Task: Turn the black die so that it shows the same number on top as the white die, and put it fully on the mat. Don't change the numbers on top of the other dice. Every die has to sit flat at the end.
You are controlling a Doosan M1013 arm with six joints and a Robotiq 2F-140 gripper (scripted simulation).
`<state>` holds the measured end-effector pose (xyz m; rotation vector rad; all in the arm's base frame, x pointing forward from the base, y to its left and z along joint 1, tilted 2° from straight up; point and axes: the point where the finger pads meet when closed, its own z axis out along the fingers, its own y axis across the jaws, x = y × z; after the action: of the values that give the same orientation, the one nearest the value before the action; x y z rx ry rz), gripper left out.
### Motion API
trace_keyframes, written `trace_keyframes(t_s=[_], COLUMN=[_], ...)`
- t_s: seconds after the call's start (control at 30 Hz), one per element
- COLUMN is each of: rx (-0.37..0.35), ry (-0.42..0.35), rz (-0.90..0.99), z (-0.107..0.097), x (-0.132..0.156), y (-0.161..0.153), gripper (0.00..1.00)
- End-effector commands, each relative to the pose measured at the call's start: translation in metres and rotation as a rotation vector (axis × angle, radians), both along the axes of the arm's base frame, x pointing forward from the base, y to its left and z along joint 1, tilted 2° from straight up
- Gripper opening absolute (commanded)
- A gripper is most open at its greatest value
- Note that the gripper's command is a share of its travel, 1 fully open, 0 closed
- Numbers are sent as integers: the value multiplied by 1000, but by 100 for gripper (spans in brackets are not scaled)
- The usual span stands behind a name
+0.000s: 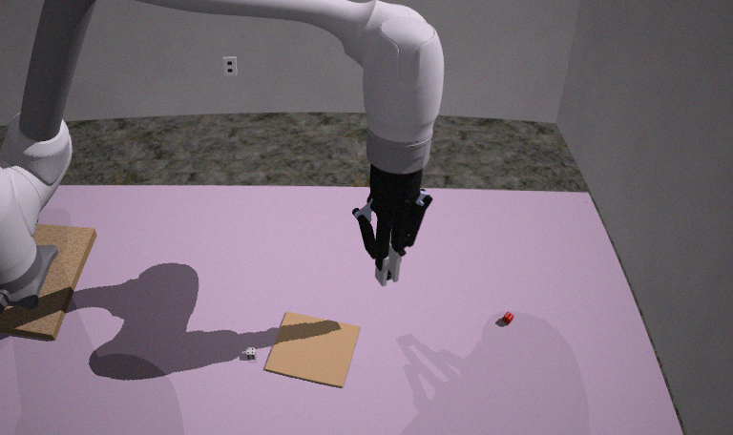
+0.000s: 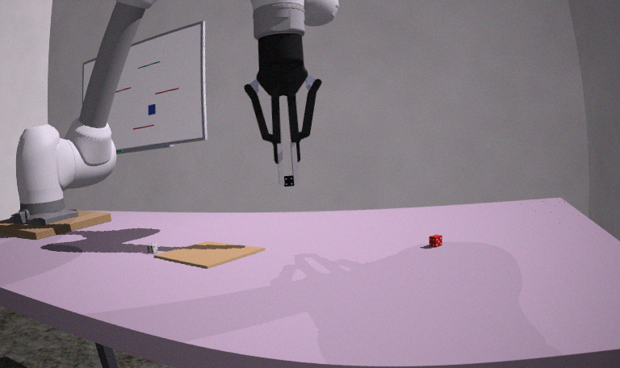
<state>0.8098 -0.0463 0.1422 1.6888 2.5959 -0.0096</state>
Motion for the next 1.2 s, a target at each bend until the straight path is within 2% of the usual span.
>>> trace_keyframes(t_s=[0.0, 0.07, 0.13, 0.5, 0.67, 0.73, 1.17], rx=[4, 4, -1, -15, -19, -24, -40], ry=[1, 1, 5, 15, 17, 21, 31], rz=[170, 170, 311, 716, 819, 950, 1377], z=[0, 0, -1, -2, -3, -4, -7], x=[-12, -12, -22, -54, -62, -73, -108], y=[-9, -9, -17, -38, -43, -49, -67], gripper=[16, 16, 16, 16, 16, 16, 16])
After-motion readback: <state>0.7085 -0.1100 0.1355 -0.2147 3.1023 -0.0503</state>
